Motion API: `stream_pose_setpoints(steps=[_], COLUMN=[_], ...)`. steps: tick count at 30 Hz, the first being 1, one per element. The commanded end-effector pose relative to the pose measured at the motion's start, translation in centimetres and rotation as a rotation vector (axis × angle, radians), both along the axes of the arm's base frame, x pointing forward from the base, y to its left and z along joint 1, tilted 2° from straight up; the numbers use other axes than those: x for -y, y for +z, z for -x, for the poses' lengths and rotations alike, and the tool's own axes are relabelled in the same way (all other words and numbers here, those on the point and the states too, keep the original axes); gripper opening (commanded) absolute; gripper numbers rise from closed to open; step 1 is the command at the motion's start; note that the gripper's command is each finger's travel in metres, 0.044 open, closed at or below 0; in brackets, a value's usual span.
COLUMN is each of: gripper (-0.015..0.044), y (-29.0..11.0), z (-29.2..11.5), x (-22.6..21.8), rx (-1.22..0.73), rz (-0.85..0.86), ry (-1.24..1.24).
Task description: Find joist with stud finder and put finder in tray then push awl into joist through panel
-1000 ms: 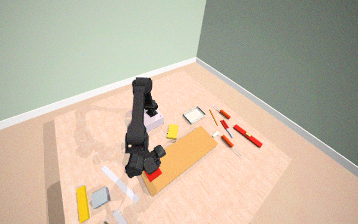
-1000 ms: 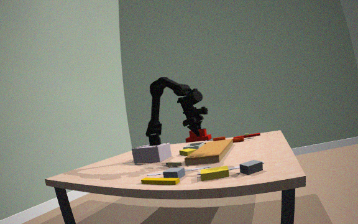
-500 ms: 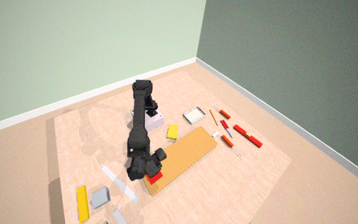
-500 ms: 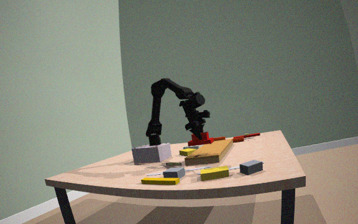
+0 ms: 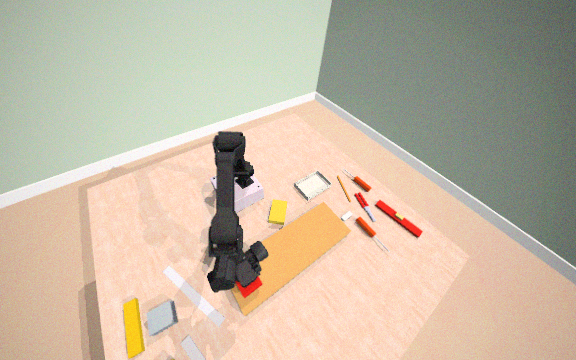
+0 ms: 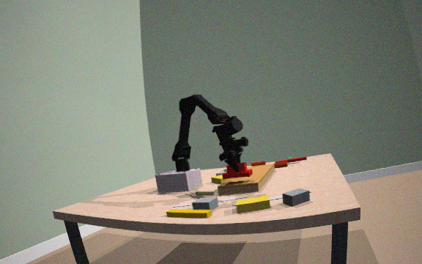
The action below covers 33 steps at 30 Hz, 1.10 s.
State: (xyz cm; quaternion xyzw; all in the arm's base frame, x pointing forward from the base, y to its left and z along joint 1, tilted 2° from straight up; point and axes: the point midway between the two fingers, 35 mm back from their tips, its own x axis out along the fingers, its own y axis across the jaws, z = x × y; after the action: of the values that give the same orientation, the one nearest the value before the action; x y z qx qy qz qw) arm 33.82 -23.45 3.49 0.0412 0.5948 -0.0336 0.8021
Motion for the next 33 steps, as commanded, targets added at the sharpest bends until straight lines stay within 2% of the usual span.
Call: stream_pose_setpoints(steps=[1,18,33], gripper=[0.0,0.0,0.0], y=[-0.7,-2.6,-2.5], z=[0.0,0.0,-0.4], x=[0.0,-0.1,-3.7], rx=[0.001,0.001,0.002], rz=[0.004,0.004,0.001], ry=[-0.006,-0.006,-0.006])
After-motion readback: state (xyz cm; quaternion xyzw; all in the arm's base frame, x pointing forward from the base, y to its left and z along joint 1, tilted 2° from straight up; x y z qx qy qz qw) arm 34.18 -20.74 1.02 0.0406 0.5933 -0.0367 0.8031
